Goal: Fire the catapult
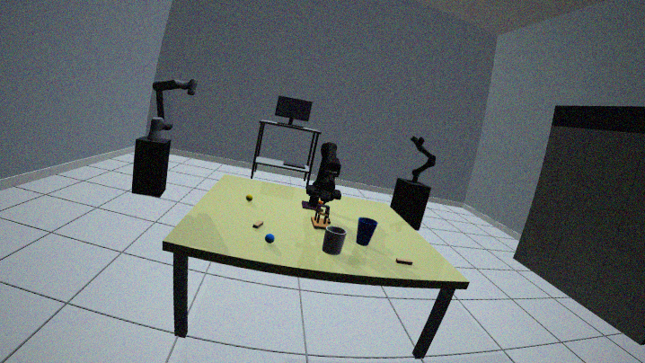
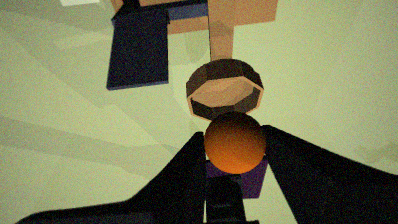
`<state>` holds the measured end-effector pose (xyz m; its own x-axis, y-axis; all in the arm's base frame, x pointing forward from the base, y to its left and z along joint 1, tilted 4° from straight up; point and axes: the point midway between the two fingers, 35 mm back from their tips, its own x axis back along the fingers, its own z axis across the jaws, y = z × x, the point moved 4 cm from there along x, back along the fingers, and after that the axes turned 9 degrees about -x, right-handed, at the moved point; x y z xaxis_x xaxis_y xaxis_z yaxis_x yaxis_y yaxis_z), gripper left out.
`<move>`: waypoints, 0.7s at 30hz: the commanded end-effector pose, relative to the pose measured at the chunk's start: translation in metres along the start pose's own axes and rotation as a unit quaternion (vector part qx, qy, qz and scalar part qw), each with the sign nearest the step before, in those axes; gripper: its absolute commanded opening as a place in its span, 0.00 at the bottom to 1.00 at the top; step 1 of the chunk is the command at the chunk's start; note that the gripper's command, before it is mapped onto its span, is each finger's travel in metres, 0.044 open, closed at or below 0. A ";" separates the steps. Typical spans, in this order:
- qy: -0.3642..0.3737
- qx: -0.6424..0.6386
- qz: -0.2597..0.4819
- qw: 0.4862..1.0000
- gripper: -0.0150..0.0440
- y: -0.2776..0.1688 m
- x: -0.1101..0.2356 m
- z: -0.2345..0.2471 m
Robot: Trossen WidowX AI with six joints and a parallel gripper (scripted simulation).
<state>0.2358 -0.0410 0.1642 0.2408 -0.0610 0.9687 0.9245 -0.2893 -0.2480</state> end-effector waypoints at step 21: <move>0.000 0.000 -0.001 1.000 0.52 0.004 -0.010 0.000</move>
<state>0.2373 -0.0411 0.1526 0.2391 -0.0612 0.9691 0.9251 -0.2889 -0.2465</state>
